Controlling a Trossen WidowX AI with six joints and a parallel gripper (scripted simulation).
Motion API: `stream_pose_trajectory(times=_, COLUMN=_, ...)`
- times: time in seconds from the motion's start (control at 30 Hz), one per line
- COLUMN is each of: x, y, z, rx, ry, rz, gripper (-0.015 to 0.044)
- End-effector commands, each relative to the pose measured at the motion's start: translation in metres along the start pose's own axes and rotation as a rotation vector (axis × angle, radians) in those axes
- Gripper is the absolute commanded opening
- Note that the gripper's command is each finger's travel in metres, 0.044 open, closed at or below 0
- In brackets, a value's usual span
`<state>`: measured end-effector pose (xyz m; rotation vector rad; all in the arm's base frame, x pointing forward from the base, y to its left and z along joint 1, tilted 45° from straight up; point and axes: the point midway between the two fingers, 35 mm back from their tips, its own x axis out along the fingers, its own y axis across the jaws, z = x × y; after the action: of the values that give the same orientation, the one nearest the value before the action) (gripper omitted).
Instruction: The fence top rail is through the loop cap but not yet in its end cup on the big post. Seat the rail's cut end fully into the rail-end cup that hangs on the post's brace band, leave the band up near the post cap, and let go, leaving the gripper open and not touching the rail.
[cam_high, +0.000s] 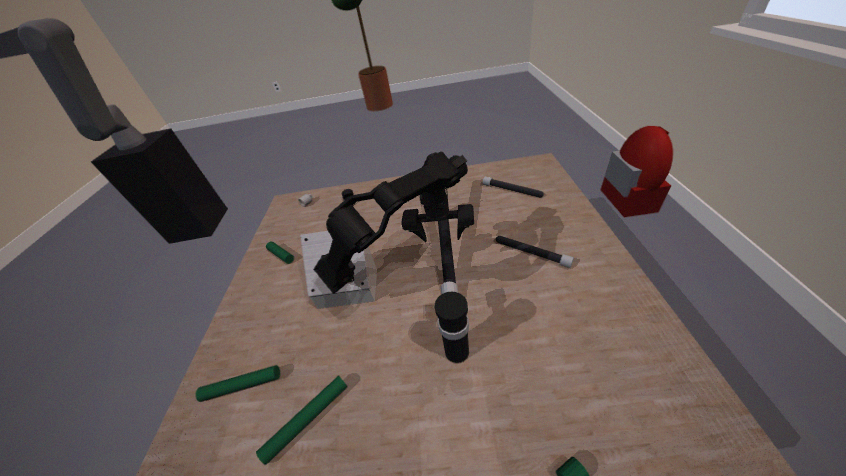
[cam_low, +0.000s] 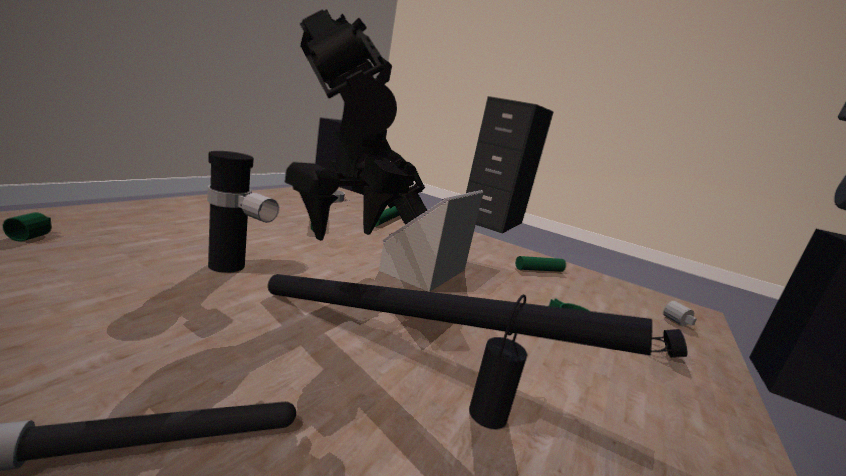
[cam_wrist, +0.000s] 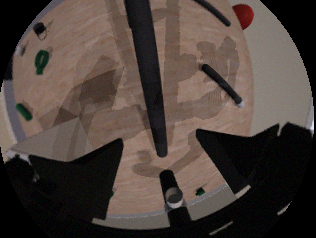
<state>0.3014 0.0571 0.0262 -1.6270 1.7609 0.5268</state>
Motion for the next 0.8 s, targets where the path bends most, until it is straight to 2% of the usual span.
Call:
stream_pose_trajectory(times=0.0, x=0.005, y=0.001, z=0.001, rx=-0.104, ry=0.002, rz=0.040, gripper=0.0440)
stream_pose_trajectory(times=0.17, x=0.008, y=0.001, z=0.001, rx=-0.104, ry=0.001, rz=0.040, gripper=0.0440)
stream_pose_trajectory(times=0.33, x=0.039, y=0.002, z=0.001, rx=-0.103, ry=0.002, rz=0.039, gripper=0.0440)
stream_pose_trajectory(times=0.77, x=0.057, y=0.003, z=0.001, rx=-0.103, ry=0.003, rz=0.039, gripper=0.0440)
